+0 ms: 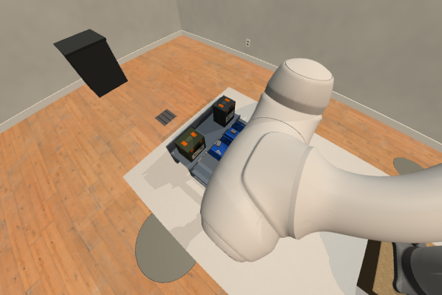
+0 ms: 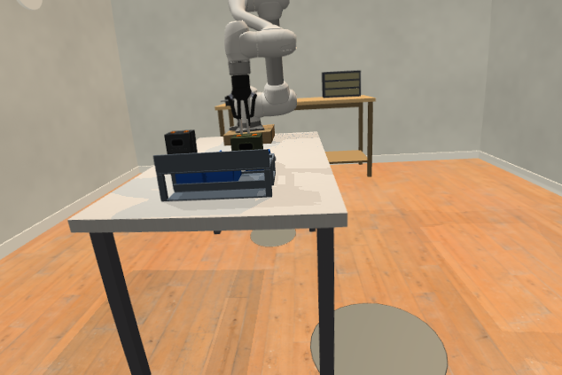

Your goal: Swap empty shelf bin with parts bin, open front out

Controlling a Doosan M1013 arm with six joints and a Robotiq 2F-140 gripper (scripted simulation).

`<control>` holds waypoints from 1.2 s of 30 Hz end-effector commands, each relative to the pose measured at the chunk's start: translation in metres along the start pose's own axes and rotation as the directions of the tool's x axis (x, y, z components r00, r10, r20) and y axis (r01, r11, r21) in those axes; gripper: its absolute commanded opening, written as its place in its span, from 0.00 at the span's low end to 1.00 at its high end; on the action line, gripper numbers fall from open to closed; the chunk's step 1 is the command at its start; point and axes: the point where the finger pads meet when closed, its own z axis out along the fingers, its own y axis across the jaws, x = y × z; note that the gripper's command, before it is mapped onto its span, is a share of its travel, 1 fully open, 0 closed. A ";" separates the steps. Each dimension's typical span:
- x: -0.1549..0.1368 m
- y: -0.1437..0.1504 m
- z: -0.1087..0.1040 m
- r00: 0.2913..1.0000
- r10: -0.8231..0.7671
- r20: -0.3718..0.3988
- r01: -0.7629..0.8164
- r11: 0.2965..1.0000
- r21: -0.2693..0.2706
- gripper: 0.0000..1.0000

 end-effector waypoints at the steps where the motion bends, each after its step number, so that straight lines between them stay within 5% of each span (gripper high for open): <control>1: 0.000 0.000 0.000 1.000 0.000 0.000 0.000 1.000 0.000 0.24; 36: 0.000 0.000 0.018 1.000 0.000 0.000 0.000 1.000 0.000 0.24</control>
